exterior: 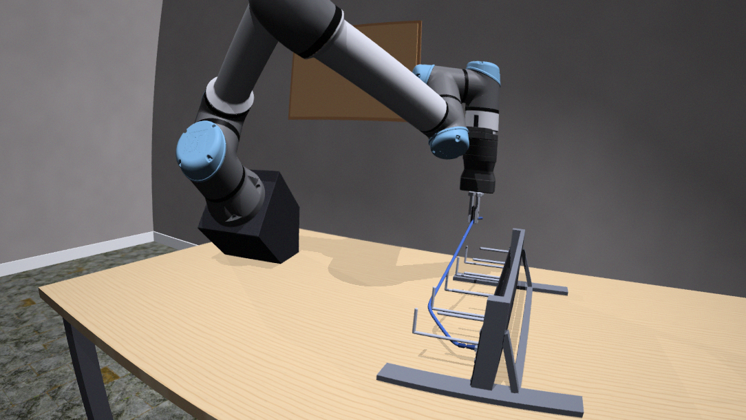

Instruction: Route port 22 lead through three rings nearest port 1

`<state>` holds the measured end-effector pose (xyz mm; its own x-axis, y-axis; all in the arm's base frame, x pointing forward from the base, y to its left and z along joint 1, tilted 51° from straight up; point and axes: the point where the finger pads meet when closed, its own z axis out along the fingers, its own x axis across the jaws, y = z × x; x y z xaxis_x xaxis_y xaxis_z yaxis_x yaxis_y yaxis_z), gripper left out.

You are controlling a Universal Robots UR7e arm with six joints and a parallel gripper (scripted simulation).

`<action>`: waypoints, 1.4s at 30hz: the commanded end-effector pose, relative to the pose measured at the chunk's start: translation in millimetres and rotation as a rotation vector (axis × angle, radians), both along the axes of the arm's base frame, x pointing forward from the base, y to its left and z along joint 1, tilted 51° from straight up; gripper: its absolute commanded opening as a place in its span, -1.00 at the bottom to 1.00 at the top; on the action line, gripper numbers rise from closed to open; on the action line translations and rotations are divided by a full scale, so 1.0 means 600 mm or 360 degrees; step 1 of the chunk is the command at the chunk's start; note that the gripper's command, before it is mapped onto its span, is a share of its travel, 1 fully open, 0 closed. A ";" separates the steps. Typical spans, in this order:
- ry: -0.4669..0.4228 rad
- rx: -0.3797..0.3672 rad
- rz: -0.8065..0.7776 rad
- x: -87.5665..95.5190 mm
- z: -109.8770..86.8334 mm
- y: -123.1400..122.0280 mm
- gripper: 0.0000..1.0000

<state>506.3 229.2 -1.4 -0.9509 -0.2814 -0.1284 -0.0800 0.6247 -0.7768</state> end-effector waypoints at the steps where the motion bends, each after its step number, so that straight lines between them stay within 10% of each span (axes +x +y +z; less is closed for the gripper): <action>1: 0.0003 0.0013 0.0004 -0.002 -0.003 0.006 -1.00; 42: -0.0003 0.0015 -0.0001 -0.001 -0.008 0.011 -1.00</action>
